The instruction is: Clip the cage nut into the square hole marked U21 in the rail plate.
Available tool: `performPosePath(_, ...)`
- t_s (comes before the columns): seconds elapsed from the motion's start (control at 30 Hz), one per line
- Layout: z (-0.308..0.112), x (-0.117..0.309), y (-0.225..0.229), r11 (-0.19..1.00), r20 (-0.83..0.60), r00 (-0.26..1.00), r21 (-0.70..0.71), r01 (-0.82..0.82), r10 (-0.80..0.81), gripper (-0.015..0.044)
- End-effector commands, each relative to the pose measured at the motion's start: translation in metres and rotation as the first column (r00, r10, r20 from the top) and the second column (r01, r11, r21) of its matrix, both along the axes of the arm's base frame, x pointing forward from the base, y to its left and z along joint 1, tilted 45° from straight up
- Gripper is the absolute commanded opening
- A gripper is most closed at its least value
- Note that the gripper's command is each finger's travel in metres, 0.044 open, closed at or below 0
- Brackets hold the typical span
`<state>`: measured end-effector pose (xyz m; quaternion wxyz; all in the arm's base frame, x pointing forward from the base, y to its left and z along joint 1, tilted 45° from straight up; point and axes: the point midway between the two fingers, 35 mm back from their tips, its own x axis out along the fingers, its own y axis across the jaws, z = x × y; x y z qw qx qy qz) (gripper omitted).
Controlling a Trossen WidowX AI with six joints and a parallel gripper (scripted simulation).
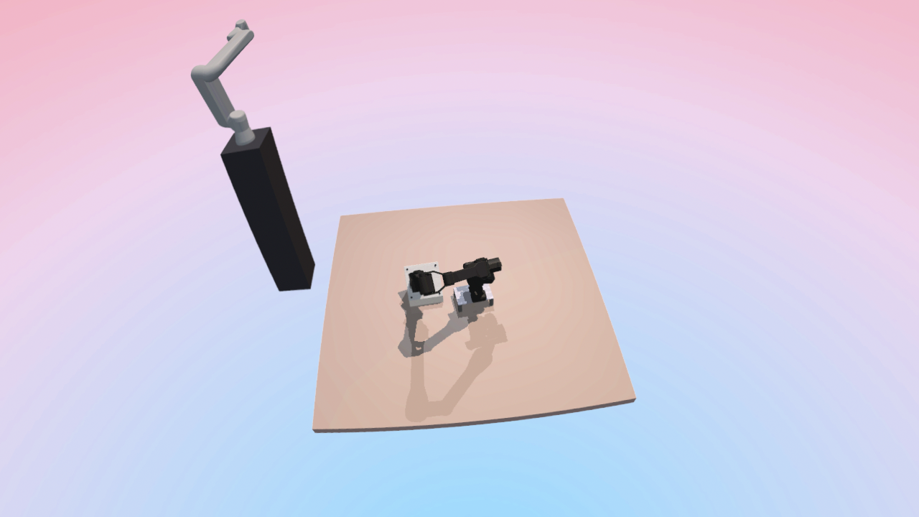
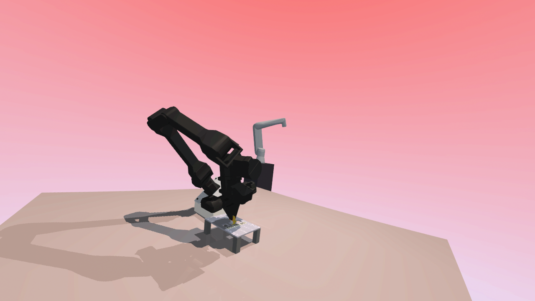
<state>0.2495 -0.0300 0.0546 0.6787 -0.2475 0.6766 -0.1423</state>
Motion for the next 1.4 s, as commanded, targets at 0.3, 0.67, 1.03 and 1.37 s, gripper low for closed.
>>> performPosePath(0.3, 0.0007, 0.0011, -0.0004, 1.0, -0.002, 1.0, 0.026, -0.002, 0.002, 0.0024)
performPosePath(0.67, 0.0013, 0.0016, -0.0016, 0.999, -0.005, 1.0, 0.045, -0.001, 0.001, 0.0024)
performPosePath(1.03, 0.0018, 0.0019, -0.0029, 0.998, -0.008, 1.0, 0.067, -0.001, 0.001, 0.0024)
performPosePath(1.37, 0.0022, 0.0021, -0.0038, 0.996, -0.011, 1.0, 0.085, 0.0, 0.001, 0.0024)
